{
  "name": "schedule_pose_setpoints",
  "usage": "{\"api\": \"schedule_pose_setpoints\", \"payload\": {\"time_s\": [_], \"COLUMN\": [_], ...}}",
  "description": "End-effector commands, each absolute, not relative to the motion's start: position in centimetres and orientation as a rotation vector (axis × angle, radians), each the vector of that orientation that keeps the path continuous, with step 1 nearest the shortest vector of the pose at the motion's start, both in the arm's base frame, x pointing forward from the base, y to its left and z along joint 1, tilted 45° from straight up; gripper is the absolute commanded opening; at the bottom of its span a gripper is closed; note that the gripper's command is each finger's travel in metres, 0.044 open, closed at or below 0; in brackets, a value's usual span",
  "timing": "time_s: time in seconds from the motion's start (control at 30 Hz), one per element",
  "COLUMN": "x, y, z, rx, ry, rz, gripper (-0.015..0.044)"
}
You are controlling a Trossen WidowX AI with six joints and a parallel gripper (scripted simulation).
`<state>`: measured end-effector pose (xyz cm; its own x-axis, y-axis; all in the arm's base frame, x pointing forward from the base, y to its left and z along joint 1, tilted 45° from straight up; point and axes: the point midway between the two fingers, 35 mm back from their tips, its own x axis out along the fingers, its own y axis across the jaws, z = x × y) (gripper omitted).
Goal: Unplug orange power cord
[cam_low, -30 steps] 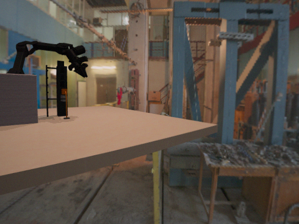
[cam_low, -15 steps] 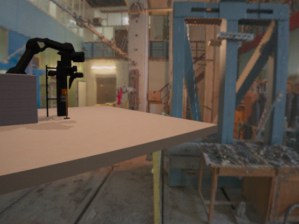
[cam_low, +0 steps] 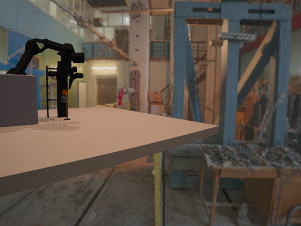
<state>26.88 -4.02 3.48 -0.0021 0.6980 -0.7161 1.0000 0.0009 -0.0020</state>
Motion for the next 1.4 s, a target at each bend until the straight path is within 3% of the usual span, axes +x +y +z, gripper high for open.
{"api": "schedule_pose_setpoints", "payload": {"time_s": [0.0,0.9,1.03,1.37], "x": [26.9,26.8,26.7,26.7], "y": [-3.6,-1.1,-1.3,-1.3], "z": [4.0,4.7,4.9,4.9], "rx": [1.758,1.759,1.752,1.752], "ry": [1.752,1.754,1.757,1.757], "rz": [-0.741,-0.74,-0.74,-0.74], "gripper": [0.016,0.016,0.0055,0.0]}}
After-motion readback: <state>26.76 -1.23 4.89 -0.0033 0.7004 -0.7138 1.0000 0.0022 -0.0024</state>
